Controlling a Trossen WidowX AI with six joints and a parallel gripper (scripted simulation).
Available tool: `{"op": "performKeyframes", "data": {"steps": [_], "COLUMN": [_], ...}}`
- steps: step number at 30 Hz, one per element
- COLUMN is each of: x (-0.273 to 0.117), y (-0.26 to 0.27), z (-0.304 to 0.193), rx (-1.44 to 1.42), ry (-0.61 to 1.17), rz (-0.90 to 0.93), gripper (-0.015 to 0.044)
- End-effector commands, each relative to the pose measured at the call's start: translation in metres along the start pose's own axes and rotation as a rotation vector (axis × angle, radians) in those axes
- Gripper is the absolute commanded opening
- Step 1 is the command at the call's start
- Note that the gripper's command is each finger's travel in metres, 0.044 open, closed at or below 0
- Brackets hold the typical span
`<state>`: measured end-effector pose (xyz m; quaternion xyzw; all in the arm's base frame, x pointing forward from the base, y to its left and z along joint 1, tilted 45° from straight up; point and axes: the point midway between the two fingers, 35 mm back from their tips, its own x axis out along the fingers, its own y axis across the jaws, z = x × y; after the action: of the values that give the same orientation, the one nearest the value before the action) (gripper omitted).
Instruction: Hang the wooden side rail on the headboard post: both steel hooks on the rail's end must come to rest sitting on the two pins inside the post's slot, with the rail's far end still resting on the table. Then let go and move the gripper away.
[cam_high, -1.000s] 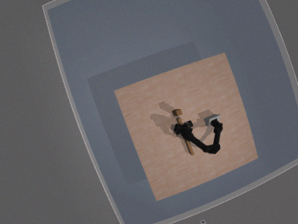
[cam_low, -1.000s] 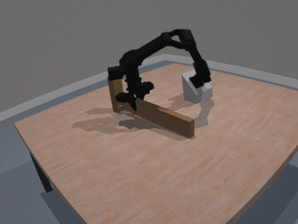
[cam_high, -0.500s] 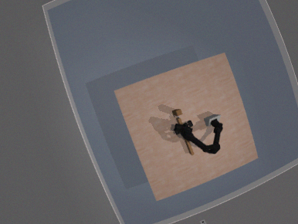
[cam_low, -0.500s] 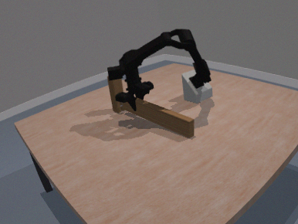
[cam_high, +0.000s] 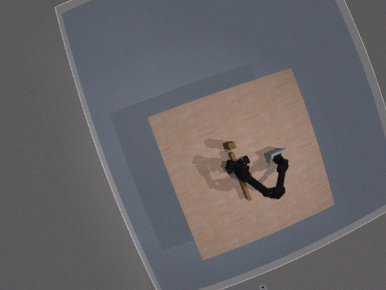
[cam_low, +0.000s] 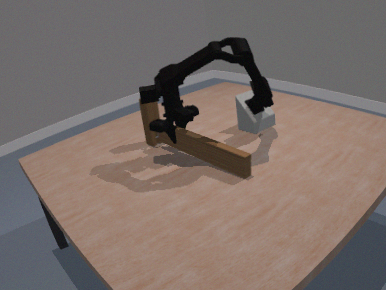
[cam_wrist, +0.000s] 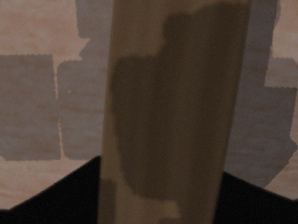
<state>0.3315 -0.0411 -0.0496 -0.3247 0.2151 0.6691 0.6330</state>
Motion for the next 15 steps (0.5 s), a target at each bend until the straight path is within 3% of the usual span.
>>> {"op": "performKeyframes", "data": {"steps": [1, 15], "x": [-0.0024, -0.0028], "y": [0.0013, 0.0004], "z": [-0.004, -0.0053], "rx": [-0.003, -0.003], "ry": [0.007, 0.007], "rz": [-0.005, -0.005], "gripper": [0.0, 0.0]}}
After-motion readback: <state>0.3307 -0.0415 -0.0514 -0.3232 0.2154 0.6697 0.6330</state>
